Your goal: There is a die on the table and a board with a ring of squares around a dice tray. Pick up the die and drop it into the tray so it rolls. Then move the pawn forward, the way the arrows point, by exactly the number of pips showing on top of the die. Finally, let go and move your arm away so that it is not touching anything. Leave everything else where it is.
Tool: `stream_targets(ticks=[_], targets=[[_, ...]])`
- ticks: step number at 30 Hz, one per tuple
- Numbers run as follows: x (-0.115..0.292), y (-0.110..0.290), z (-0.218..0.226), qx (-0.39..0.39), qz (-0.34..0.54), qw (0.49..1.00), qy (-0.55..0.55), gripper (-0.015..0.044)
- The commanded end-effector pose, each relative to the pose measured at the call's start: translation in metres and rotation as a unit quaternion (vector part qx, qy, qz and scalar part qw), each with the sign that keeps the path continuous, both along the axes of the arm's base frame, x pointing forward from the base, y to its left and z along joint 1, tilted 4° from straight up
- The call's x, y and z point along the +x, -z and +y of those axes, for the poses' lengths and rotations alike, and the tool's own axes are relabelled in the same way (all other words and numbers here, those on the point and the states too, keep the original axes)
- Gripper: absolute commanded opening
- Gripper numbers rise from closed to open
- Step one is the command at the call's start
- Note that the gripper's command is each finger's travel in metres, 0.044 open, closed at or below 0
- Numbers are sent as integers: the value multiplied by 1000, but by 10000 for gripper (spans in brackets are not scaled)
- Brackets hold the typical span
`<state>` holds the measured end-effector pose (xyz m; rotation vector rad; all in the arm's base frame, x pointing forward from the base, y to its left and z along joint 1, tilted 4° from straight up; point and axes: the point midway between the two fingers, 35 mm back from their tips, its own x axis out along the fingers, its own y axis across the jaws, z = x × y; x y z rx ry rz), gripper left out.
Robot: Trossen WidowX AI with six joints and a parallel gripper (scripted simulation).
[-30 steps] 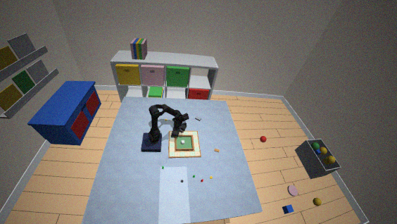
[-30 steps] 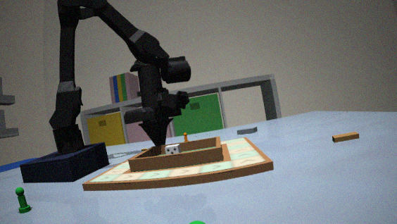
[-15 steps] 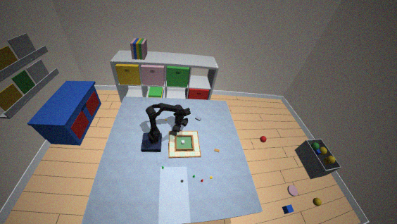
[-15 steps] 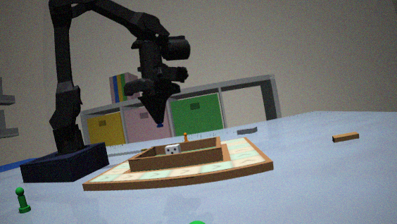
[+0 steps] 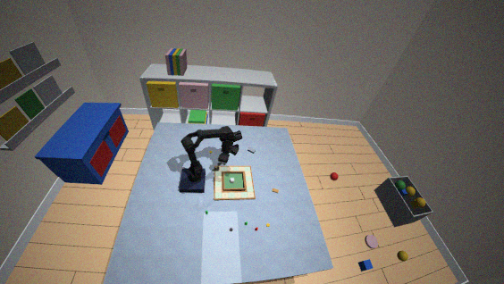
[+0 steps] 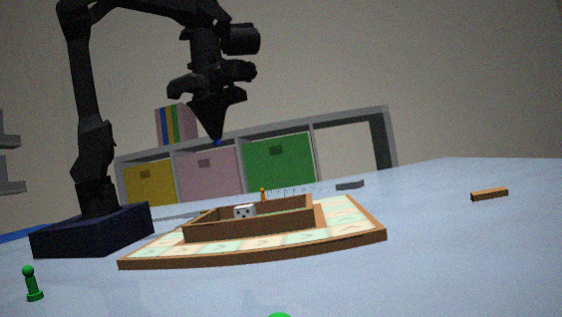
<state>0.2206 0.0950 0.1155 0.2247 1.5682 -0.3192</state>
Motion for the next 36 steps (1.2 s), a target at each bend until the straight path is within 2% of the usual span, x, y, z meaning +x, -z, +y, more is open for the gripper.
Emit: stream_targets(ticks=[1,18,36], targets=[[2,0,-12,1,0,1000,1,0],[6,16,-82,2,-2,1000,0,0],[-12,34,-150,-1,-3,1000,0,0]])
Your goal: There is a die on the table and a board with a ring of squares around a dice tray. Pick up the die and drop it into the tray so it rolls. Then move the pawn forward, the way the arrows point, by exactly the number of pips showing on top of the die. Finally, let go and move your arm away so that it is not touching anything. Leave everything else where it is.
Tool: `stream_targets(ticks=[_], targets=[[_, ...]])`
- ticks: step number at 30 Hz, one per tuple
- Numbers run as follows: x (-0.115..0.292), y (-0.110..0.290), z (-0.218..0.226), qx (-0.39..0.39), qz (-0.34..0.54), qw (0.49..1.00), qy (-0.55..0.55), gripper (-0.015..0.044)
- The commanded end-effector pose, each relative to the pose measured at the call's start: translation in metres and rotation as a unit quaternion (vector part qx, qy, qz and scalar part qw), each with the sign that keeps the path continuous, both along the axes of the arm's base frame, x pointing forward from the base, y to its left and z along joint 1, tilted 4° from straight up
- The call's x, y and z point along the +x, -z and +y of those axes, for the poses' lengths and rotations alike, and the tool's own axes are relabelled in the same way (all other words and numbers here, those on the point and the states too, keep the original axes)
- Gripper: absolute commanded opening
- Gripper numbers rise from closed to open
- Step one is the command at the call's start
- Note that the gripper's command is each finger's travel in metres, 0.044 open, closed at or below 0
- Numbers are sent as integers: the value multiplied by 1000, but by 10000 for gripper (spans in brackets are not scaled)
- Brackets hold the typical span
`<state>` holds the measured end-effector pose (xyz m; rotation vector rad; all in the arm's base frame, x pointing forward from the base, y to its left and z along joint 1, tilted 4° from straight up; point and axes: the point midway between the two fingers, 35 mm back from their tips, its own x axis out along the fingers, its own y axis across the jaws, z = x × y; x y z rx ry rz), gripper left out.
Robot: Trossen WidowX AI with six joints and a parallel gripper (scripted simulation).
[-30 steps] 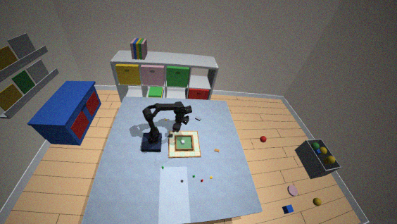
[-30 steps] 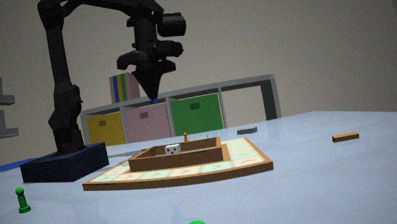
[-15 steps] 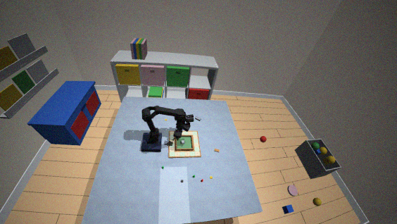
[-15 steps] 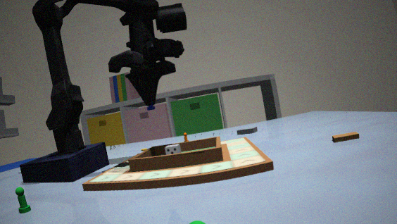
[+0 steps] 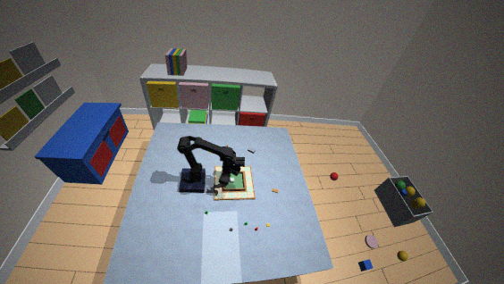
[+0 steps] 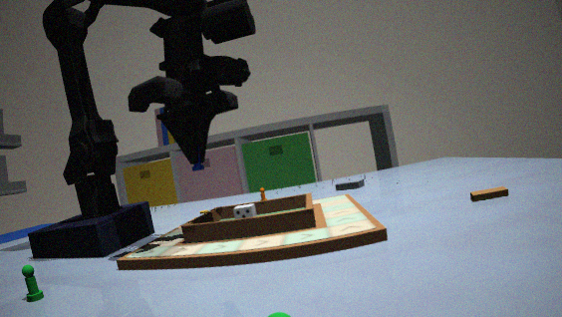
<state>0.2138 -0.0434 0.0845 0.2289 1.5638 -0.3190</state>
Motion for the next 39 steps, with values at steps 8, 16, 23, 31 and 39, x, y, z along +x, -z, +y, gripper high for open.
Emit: stream_targets(ticks=[8,16,23,31,39], targets=[[-21,11,-38,-4,0,1000,-1,0],[-39,19,-62,-7,2,1000,-1,0],[-58,26,-80,-9,4,1000,0,0],[-62,38,-84,-9,5,1000,0,0],[-63,62,-86,-9,5,1000,0,0]])
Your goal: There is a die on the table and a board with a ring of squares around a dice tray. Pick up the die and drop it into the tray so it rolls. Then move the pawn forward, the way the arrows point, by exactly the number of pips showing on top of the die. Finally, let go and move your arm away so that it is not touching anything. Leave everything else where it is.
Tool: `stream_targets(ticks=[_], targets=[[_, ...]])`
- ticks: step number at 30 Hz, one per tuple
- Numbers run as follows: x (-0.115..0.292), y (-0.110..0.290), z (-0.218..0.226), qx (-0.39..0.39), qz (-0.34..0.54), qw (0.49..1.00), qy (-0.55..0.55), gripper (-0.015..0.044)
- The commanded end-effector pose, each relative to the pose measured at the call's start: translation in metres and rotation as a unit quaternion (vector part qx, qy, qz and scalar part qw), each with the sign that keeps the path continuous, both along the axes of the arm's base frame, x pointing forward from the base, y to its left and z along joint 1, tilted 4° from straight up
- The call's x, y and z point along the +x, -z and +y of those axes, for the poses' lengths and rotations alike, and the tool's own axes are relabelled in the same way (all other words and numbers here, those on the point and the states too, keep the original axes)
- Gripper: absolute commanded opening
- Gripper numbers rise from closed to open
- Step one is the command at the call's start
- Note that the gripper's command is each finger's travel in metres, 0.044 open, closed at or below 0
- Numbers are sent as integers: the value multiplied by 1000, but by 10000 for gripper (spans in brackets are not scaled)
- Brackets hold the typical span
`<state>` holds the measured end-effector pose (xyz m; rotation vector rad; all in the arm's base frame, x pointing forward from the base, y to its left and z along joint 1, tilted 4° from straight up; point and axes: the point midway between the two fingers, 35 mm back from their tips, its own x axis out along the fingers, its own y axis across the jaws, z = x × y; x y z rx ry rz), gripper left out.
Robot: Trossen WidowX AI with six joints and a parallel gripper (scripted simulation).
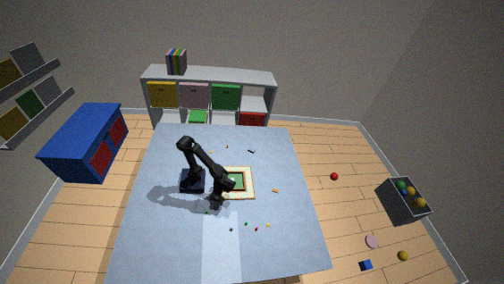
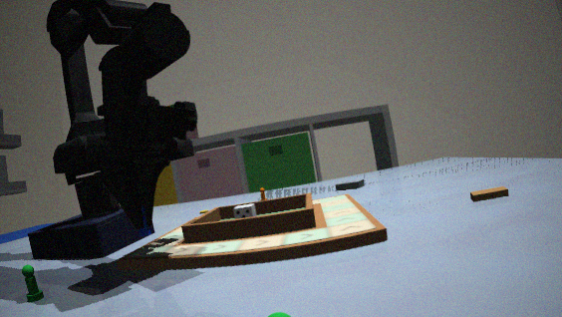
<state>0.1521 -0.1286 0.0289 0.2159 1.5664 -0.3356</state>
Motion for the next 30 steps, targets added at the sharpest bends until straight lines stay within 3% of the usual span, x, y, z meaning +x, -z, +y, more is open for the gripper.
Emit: stream_targets(ticks=[1,15,25,30], targets=[[-1,7,0,0,2,1000,-1,0],[-2,24,-2,0,2,1000,-1,0],[0,16,-2,-1,-1,1000,0,263],[1,-31,2,0,2,1000,-1,394]])
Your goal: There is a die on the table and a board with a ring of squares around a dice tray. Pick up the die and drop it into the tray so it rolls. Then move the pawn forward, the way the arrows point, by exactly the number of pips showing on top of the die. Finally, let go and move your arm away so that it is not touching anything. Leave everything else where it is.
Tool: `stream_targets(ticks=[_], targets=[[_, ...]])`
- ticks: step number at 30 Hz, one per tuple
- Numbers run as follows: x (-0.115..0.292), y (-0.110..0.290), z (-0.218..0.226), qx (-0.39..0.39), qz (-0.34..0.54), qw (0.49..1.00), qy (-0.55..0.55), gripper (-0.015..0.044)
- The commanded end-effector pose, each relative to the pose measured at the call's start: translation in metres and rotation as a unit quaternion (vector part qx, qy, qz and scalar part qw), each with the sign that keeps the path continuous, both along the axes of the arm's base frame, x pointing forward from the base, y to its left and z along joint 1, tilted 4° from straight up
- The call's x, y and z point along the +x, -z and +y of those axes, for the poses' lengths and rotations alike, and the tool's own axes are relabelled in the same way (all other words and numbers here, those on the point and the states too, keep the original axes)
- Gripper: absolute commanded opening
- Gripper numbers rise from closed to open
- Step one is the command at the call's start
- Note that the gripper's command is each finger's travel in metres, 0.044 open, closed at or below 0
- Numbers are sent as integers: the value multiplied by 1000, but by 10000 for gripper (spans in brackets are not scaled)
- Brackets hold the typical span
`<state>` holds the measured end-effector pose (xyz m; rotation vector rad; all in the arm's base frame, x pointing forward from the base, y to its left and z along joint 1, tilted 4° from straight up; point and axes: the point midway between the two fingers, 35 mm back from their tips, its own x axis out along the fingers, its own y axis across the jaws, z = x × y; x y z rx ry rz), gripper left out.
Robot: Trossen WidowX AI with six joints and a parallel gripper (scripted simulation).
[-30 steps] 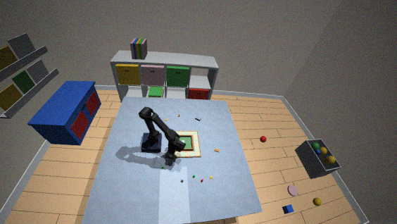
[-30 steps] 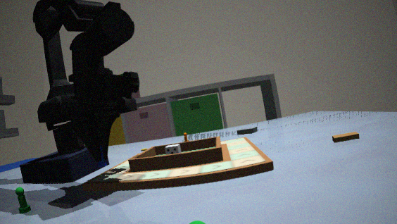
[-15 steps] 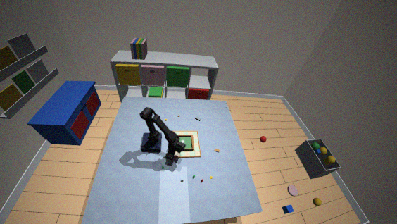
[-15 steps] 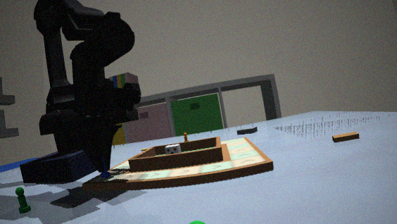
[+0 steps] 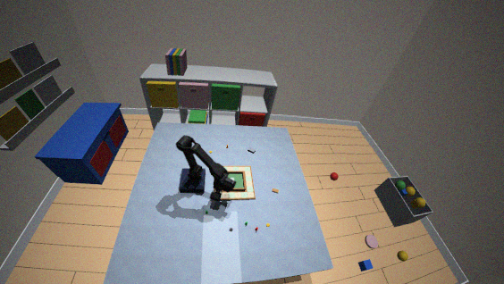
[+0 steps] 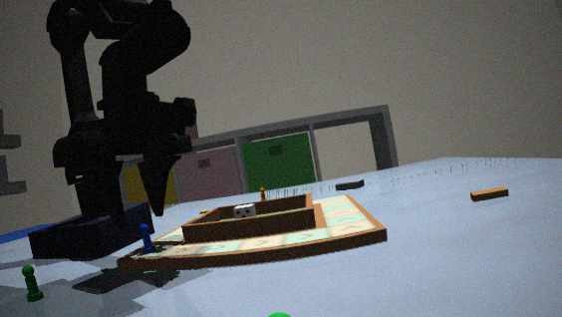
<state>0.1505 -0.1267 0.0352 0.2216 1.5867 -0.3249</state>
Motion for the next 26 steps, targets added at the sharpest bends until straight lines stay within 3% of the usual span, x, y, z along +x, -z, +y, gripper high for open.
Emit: stream_targets(ticks=[1,6,19,26], targets=[[3,-25,0,-7,-7,1000,0,420],[6,-29,5,-7,-7,1000,-6,440],[23,-98,117,2,0,992,-124,440],[26,-90,107,2,-1,993,-117,440]])
